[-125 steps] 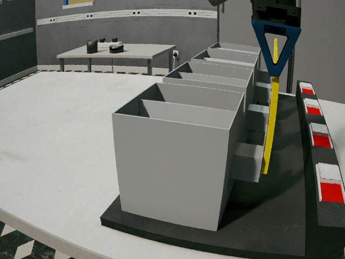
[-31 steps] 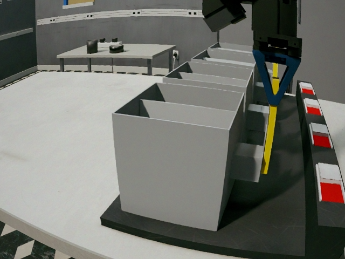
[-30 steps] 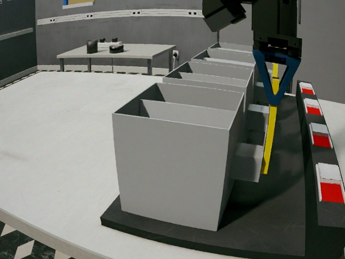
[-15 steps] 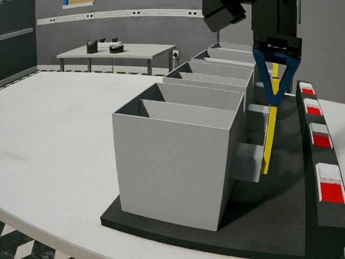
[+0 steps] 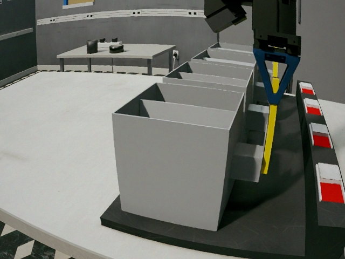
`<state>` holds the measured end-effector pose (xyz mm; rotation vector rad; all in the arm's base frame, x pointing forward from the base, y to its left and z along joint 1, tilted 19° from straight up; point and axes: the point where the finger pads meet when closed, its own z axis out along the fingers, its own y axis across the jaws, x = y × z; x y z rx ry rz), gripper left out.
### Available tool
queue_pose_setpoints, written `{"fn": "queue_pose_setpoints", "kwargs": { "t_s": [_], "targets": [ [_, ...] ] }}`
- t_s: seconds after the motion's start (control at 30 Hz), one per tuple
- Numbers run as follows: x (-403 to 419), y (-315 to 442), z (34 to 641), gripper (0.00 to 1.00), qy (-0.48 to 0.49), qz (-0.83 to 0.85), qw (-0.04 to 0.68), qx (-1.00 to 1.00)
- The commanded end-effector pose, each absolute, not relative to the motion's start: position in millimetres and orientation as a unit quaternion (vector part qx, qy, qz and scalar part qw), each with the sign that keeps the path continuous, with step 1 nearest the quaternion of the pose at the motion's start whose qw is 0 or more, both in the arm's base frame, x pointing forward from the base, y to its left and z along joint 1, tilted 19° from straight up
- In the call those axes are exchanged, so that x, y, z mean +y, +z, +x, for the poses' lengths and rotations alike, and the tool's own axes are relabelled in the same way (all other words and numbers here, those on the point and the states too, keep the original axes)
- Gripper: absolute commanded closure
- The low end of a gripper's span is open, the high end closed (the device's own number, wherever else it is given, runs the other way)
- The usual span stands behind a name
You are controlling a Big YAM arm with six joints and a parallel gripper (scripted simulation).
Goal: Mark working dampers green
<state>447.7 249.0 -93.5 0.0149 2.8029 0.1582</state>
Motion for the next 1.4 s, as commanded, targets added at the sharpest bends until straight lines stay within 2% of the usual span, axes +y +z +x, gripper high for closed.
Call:
{"fn": "queue_pose_setpoints", "kwargs": {
  "t_s": [0.0, 0.57, 1.37],
  "targets": [
    [241.3, -96.5, 451.5, 0.83, 0.068, 0.004, 0.171, 0.983],
    [227.9, -105.2, 448.7, 0.83, 0.125, -0.006, 0.166, 0.978],
    [225.4, -104.1, 452.8, 0.83, 0.156, -0.01, 0.169, 0.973]
  ]
}}
